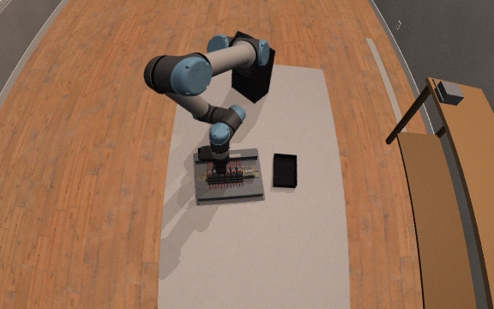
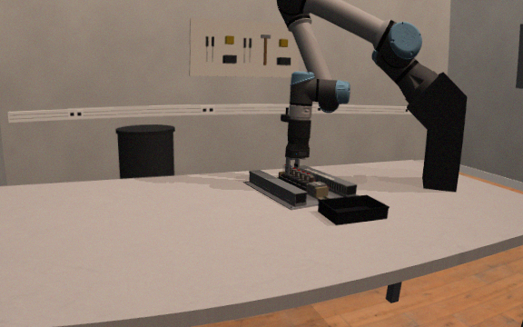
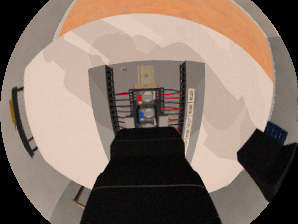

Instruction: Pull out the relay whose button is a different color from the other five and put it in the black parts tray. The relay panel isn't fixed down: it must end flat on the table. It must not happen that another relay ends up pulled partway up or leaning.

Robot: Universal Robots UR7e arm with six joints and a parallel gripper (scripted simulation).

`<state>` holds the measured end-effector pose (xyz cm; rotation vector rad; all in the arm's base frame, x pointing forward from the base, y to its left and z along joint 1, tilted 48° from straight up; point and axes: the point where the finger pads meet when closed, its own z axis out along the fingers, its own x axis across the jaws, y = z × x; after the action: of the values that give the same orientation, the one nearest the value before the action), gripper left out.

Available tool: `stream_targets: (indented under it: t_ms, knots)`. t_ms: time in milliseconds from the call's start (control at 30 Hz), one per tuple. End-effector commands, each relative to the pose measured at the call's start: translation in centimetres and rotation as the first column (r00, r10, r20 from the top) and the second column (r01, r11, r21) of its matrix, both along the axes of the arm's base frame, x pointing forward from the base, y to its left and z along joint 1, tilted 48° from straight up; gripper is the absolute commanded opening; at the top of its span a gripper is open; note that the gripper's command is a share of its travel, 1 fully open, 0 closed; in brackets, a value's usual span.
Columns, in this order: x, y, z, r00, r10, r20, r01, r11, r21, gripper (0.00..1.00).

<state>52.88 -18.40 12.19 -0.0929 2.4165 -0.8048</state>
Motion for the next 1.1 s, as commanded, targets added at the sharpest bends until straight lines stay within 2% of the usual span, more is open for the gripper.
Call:
stream_targets:
  t_ms: [0, 1067]
  knots:
    - [0.04, 0.04, 0.08, 1.0, -0.009, -0.013, 0.009, 1.0, 0.001, 0.0]
    - [0.14, 0.08, 0.16, 0.998, -0.036, -0.052, 0.037, 0.999, 0.006, 0.0]
